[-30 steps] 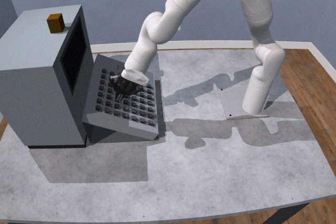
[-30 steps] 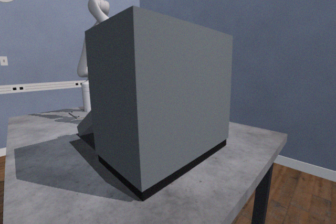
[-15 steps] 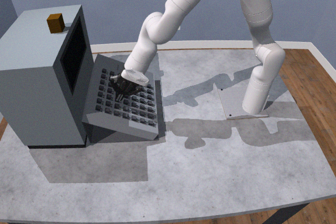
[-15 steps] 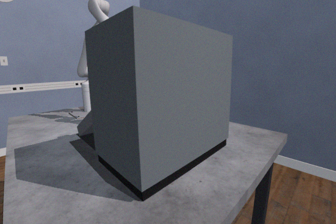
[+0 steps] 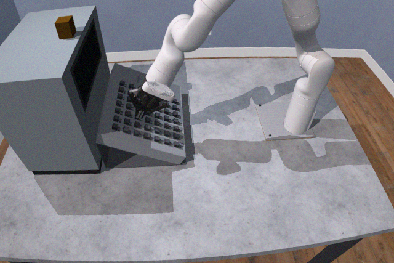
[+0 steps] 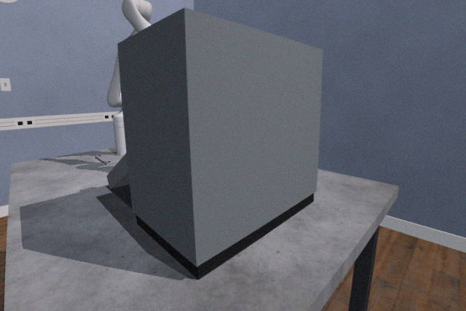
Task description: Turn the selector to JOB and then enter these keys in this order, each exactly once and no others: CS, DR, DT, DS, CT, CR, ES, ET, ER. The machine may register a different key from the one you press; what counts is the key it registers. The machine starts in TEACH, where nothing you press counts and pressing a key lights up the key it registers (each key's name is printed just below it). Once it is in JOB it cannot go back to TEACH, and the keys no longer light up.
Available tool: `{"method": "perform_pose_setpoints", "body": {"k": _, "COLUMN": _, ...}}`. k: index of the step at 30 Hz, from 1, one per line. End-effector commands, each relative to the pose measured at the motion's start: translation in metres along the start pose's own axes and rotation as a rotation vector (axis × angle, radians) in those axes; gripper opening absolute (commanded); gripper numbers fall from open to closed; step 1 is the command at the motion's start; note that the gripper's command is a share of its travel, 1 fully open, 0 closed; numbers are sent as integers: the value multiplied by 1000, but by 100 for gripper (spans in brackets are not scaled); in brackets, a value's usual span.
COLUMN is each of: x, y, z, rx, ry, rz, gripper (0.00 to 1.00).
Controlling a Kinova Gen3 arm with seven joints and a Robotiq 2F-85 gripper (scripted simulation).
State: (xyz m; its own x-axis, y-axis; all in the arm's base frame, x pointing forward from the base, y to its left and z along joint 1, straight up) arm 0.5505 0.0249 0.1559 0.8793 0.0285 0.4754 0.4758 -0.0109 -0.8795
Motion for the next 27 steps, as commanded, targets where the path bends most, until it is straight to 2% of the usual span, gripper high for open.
{"method": "perform_pose_setpoints", "body": {"k": 1, "x": 1, "y": 0, "z": 0, "rx": 0, "ry": 0, "rz": -2, "gripper": 10}}
{"method": "perform_pose_setpoints", "body": {"k": 13, "x": 1, "y": -3, "z": 0, "rx": 0, "ry": 0, "rz": -2, "gripper": 10}}
{"method": "perform_pose_setpoints", "body": {"k": 27, "x": 1, "y": -21, "z": 0, "rx": 0, "ry": 0, "rz": -2, "gripper": 10}}
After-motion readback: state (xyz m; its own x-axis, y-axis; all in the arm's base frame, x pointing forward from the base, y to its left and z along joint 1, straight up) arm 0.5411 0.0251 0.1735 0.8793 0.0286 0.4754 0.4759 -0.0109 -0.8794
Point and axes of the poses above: the point where the finger pads meet when closed, its own y axis out along the fingers, its own x axis across the jaws, z = x × y, the point moved 2 cm from there along -y, back along the fingers, and after that the axes turned 2 degrees about -y, right-handed, at the moved point
